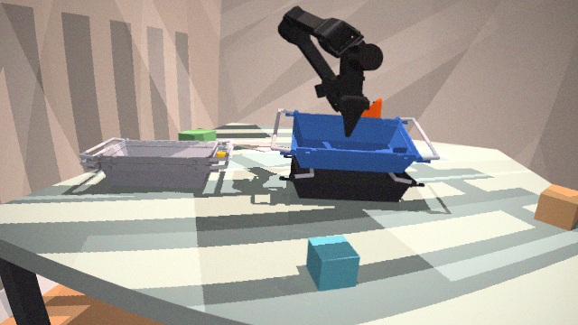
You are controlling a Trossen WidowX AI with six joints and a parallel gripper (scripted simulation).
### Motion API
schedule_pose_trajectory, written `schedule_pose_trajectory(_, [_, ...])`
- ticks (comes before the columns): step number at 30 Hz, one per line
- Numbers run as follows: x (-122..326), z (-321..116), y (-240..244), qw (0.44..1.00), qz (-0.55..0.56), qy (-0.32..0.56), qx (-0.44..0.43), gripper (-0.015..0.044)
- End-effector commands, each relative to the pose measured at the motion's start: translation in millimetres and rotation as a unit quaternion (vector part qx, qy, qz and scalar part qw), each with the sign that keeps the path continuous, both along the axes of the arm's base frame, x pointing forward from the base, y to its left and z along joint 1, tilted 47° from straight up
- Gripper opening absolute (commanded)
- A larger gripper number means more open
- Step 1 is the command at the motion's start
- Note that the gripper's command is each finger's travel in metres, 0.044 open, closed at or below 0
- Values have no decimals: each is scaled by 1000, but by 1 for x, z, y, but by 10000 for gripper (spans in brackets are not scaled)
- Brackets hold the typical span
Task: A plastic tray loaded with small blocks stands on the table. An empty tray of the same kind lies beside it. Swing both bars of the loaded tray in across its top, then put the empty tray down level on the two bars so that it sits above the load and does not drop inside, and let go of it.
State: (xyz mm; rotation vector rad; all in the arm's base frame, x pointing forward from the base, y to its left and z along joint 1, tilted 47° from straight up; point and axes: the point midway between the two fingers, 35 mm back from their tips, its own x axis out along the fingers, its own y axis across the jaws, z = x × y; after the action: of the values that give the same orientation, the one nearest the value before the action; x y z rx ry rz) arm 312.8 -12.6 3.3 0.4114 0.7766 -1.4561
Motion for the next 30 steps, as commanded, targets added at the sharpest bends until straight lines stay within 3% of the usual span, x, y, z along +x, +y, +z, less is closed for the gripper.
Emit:
schedule_pose_trajectory(1, [-4, -1, -5, 1000, -6, 7, -2, 0])
schedule_pose_trajectory(30, [-8, -6, -11, 1000, -6, 7, -3, 0])
